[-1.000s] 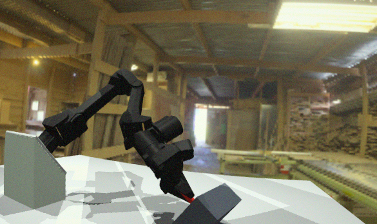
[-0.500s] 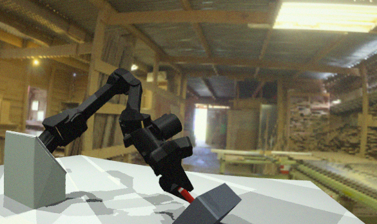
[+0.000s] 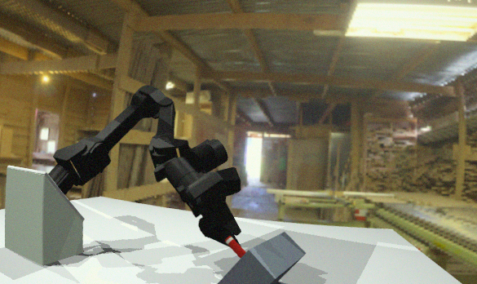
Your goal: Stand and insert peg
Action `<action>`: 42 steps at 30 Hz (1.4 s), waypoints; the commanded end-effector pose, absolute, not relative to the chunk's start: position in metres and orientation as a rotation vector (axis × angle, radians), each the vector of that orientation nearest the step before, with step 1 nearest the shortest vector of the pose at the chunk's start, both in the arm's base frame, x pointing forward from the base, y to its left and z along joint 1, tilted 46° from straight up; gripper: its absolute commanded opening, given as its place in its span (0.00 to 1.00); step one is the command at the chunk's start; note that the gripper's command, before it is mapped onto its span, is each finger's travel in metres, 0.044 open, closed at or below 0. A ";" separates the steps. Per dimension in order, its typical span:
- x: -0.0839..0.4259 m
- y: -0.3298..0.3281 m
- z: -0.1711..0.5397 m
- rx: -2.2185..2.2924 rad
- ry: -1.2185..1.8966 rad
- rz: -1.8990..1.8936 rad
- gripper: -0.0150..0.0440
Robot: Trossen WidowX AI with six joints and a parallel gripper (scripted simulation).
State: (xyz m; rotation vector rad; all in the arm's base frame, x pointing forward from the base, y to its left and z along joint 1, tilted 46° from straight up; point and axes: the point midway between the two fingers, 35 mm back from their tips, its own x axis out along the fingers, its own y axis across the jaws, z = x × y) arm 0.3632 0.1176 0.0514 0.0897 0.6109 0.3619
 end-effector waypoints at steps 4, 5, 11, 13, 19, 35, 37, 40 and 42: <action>0.358 0.116 0.055 0.087 0.615 0.368 1.00; 0.357 0.115 0.056 0.087 0.615 0.368 1.00; 0.354 0.113 0.060 0.087 0.616 0.367 1.00; 0.353 0.113 0.061 0.087 0.616 0.367 1.00; 0.349 0.111 0.064 0.087 0.616 0.367 1.00; 0.340 0.105 0.073 0.088 0.618 0.365 1.00; 0.339 0.105 0.075 0.088 0.618 0.365 1.00; 0.337 0.104 0.076 0.088 0.618 0.365 1.00; 0.336 0.103 0.077 0.088 0.618 0.364 1.00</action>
